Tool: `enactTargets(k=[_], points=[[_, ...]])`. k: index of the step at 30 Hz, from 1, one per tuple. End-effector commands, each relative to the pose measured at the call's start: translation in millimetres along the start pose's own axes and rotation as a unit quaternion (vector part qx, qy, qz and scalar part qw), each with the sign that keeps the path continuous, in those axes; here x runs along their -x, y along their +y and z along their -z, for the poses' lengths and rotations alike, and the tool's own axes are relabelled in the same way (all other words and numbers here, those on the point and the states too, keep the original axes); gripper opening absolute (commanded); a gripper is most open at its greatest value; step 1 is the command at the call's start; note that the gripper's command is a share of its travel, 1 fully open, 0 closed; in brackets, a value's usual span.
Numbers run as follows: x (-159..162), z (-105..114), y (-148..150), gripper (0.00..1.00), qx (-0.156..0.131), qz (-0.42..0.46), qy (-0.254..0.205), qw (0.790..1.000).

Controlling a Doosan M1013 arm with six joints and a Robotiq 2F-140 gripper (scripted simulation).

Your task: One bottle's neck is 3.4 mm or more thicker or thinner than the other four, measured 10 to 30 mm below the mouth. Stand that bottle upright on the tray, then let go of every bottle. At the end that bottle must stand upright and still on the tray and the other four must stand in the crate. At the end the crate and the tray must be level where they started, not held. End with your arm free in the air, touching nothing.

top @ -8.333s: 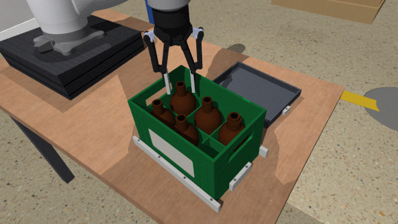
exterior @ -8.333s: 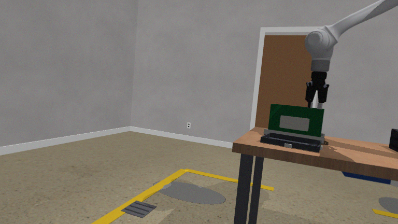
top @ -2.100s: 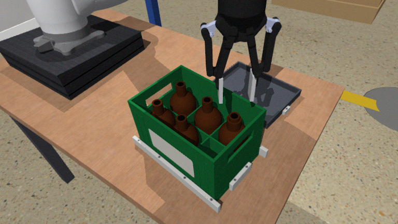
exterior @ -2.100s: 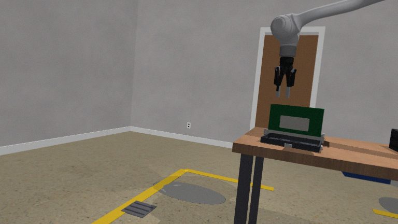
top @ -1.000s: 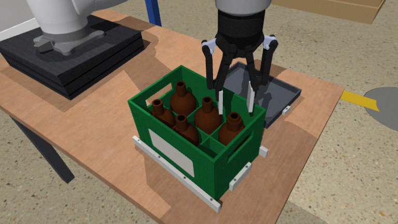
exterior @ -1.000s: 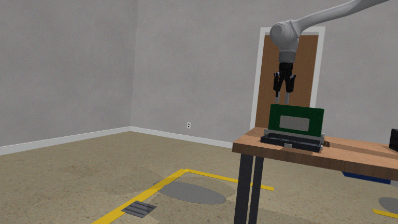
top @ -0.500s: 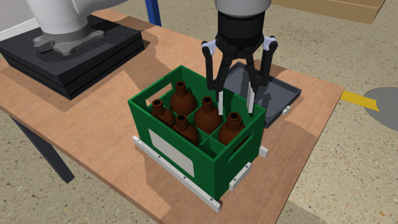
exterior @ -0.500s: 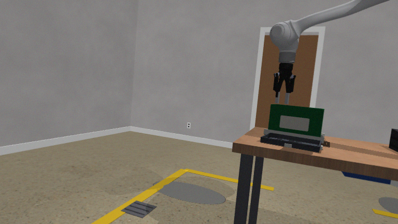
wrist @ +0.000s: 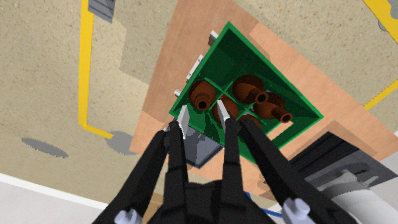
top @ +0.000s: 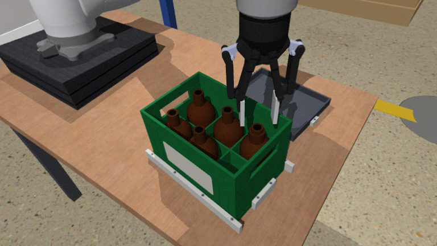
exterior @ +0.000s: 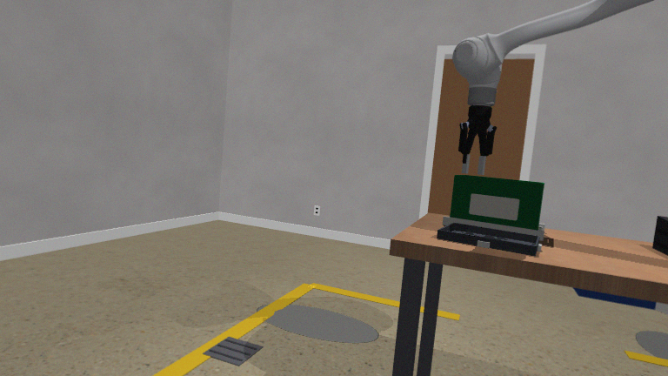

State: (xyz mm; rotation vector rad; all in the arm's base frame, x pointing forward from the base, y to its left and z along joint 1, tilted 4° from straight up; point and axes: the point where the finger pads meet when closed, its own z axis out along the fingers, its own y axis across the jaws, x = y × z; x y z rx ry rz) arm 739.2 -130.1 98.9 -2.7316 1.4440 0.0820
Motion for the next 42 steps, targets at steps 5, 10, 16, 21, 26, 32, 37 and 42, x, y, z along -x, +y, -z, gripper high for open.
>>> enactTargets(k=[5,10,16,21,26,32,37,42], points=[[0.0,0.2,0.0,0.38,0.000,0.000,0.000,1.000],[0.0,0.2,0.0,0.38,0.000,0.000,0.000,1.000],[0.0,0.2,0.0,0.38,0.000,0.000,0.000,1.000],[0.0,0.1,0.0,0.38,0.000,0.000,0.000,1.000],[0.0,-0.2,0.0,0.38,0.000,0.000,0.000,1.000],[0.0,-2.2,0.0,0.38,0.000,0.000,0.000,1.000],[0.0,-5.7,0.0,0.38,0.000,0.000,0.000,1.000],[0.0,-9.5,0.0,0.38,0.000,0.000,0.000,1.000]])
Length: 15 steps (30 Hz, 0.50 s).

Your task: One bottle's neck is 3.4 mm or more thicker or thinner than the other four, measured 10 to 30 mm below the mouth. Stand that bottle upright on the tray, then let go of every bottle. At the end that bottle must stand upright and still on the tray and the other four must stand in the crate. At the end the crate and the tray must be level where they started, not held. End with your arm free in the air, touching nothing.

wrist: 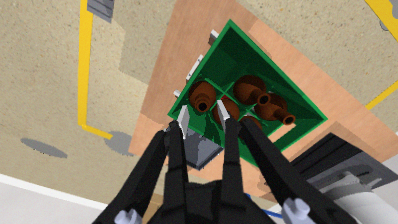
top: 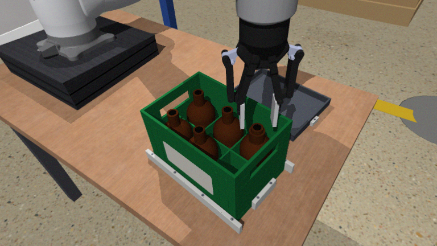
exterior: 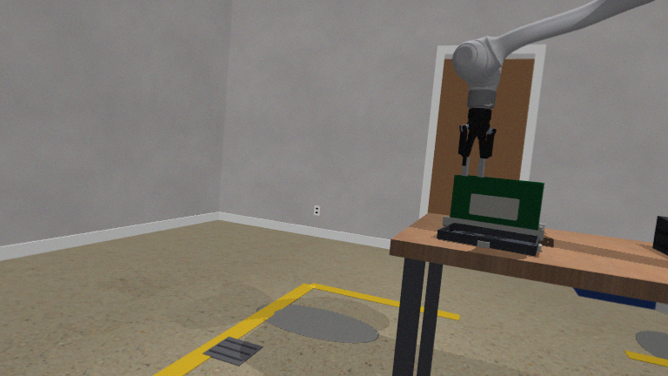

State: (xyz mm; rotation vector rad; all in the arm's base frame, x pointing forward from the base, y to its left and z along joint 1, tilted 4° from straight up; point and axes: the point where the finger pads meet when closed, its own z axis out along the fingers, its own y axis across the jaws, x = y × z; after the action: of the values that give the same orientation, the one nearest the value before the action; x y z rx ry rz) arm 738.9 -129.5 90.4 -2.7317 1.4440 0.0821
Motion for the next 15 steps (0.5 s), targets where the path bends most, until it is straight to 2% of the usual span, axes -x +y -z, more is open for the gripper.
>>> enactTargets(k=[1,15], points=[[0,-1,0,0.38,0.000,0.000,0.000,1.000],[0,-18,0,0.38,0.000,0.000,0.000,1.000]])
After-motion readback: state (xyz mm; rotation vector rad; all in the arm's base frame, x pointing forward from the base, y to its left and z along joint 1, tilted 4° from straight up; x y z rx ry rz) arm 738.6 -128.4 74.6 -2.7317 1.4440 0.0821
